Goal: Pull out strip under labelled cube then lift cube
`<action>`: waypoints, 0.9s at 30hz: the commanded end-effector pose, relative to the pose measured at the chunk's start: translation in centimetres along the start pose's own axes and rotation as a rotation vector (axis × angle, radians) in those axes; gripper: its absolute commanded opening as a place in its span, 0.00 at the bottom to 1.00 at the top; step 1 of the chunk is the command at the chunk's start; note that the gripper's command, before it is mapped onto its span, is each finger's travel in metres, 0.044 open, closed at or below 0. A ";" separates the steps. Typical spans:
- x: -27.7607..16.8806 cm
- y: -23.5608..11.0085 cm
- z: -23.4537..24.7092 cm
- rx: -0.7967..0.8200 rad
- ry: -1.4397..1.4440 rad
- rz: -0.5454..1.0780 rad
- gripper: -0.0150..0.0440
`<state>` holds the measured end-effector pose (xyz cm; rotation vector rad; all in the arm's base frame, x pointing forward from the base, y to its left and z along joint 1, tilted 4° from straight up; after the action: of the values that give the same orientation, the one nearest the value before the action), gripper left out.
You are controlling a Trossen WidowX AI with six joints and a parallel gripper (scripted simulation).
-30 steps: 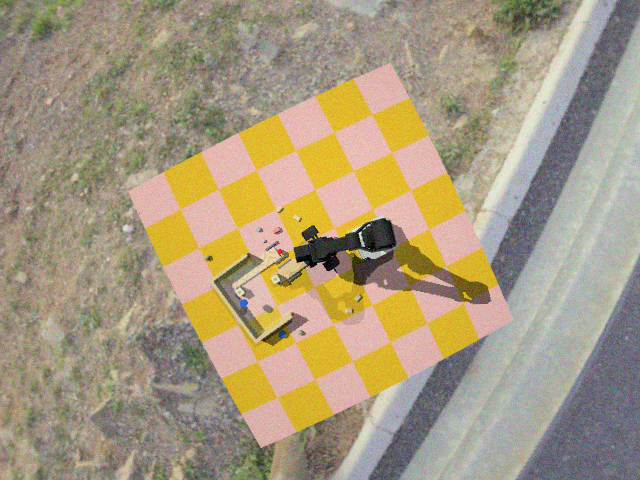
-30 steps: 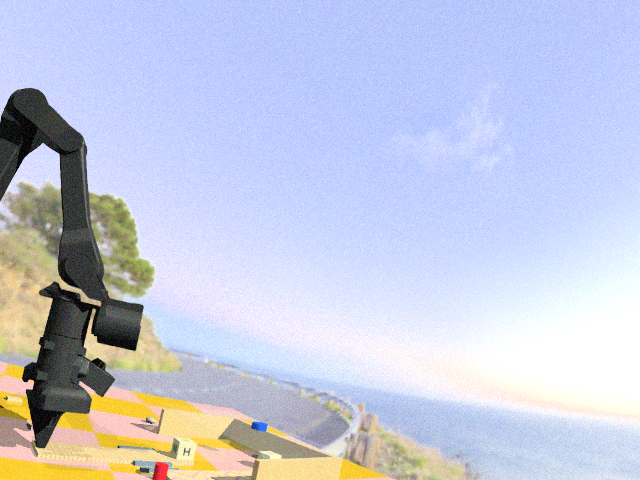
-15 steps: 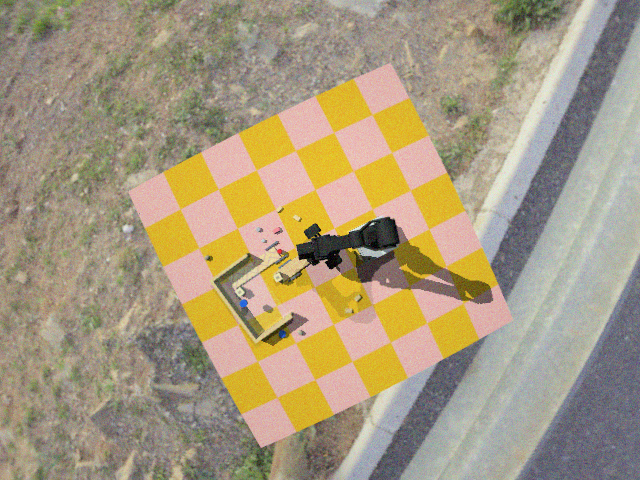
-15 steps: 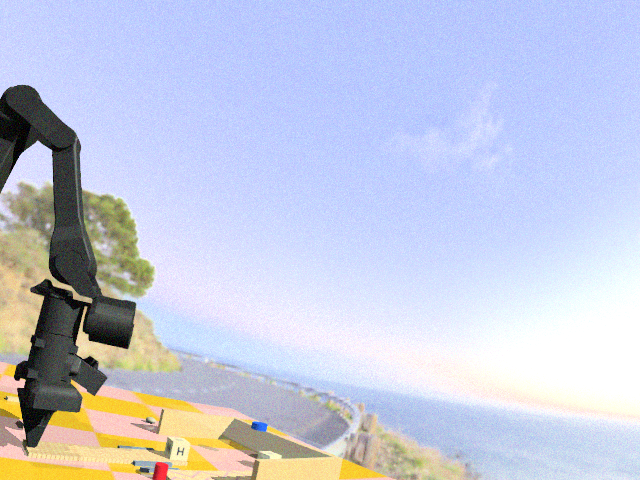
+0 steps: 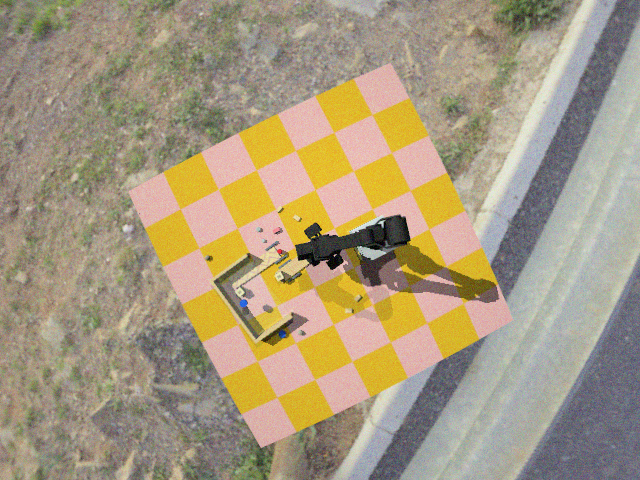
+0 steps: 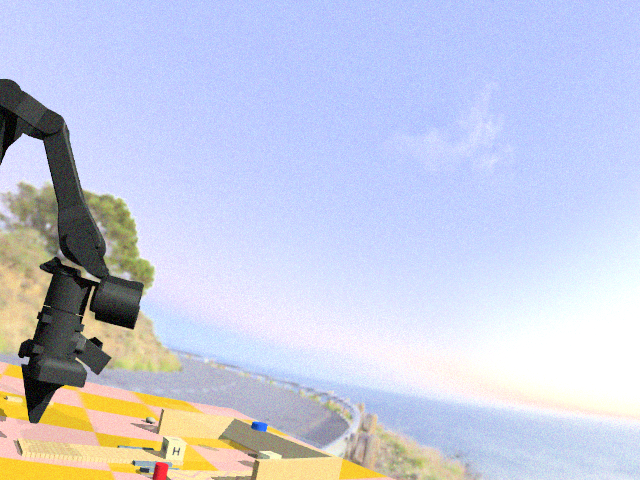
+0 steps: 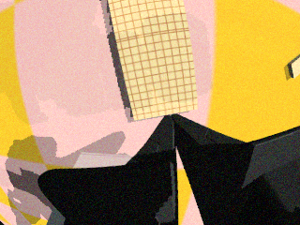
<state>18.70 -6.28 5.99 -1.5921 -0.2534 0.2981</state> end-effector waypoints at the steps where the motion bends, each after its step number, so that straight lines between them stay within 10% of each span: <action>1: 0.1 -0.9 -0.1 0.003 0.004 0.012 0.25; 18: 6.5 -1.1 -1.4 0.002 0.111 0.007 1.00; 27: 9.6 -1.4 -2.1 0.002 0.111 0.005 1.00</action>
<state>27.33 -5.10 7.05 -1.6034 -0.1652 0.2173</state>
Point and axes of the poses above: the point midway between the two fingers, 35 mm back from their tips, its own y axis out along the fingers, its own z axis across the jaws, x = y × z, the point moved 8 cm from there along -y, back along the fingers, and after that the axes turned 14 degrees about -y, right-handed, at the moved point
